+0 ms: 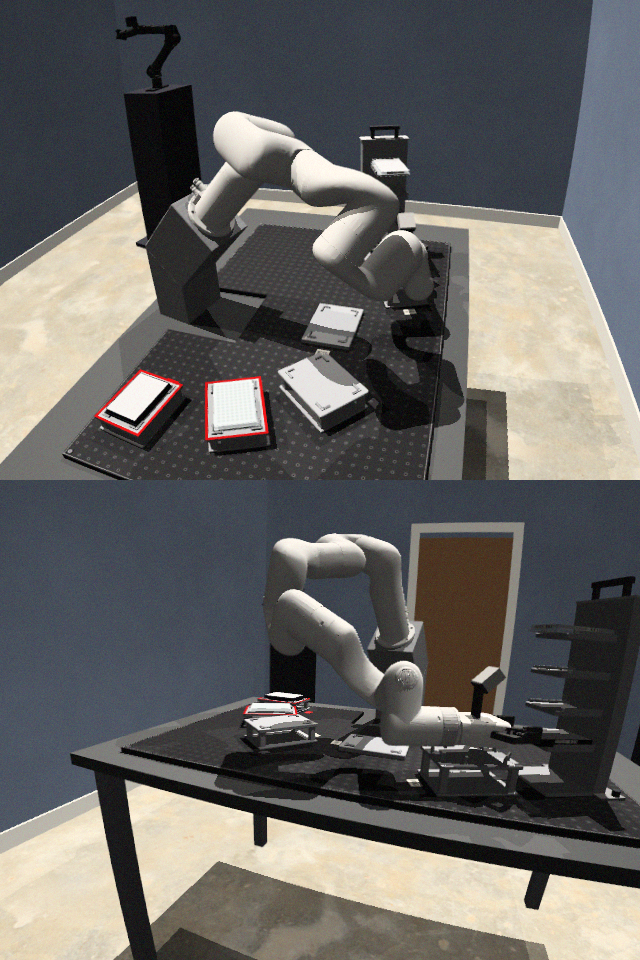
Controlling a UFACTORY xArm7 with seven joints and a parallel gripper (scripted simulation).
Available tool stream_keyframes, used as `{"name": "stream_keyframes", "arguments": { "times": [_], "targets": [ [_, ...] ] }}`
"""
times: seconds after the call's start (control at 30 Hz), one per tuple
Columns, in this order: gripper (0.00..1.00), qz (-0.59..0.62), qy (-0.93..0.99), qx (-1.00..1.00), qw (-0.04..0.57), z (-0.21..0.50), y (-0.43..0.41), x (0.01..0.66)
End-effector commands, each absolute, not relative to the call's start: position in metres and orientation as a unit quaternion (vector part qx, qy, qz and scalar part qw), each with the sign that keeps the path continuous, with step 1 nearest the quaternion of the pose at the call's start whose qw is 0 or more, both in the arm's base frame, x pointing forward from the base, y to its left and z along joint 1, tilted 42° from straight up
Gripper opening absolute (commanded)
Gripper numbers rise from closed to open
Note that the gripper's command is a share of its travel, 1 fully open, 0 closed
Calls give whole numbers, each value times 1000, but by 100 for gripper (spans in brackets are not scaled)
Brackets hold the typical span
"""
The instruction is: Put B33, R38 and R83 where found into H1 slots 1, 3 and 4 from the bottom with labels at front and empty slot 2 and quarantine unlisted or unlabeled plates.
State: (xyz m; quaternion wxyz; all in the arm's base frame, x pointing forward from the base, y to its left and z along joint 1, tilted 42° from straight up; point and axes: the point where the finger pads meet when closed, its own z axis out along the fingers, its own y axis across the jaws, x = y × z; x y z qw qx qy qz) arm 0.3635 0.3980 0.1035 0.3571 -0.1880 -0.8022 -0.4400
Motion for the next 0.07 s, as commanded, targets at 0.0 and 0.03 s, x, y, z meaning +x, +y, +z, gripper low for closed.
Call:
{"name": "stream_keyframes", "arguments": {
  "times": [0.0,0.03],
  "targets": [
    [100,-440,-802,-186,357,105,398,363],
    [100,-440,-802,-186,357,105,398,363]
  ]
}}
